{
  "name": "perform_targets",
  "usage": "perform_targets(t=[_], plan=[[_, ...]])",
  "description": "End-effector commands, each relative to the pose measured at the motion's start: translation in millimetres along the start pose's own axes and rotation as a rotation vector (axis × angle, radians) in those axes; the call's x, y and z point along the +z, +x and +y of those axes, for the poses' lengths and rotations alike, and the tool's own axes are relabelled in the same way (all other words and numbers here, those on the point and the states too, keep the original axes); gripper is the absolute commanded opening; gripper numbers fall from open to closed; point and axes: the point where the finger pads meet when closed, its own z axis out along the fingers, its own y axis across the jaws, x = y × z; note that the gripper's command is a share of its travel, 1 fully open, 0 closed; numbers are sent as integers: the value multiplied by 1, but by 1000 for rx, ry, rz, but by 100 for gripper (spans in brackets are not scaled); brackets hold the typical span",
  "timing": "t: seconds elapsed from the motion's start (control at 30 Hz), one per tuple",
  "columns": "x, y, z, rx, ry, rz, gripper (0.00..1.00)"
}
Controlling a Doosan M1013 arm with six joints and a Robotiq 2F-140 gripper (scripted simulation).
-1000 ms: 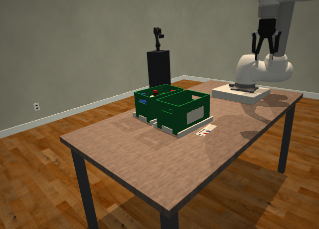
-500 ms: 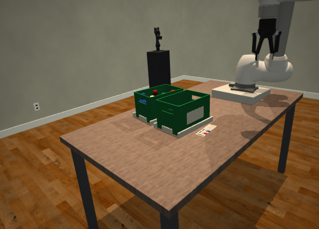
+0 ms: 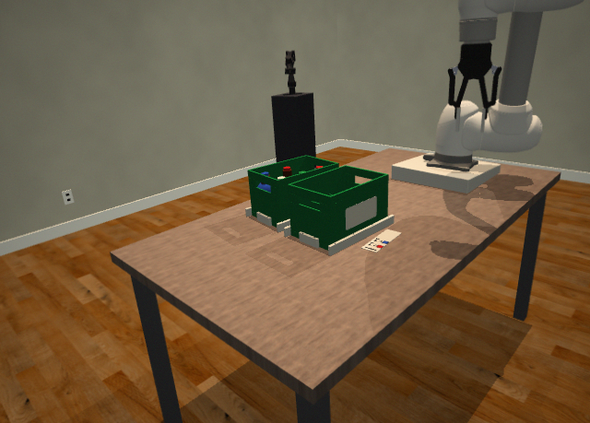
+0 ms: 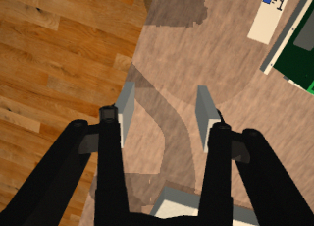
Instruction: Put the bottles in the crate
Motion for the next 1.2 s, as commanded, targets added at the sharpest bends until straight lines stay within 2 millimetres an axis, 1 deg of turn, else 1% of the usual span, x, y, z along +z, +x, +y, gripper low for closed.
perform_targets(t=[0.0,0.03,0.1,0.2,0.6,0.67,1.17], plan=[[8,8,17,136,-2,1,38],[10,10,21,169,-2,1,38],[10,10,21,169,-2,1,38],[15,15,33,244,-2,1,38],[39,38,84,244,-2,1,38],[39,38,84,244,-2,1,38],[68,66,147,244,-2,1,38]])
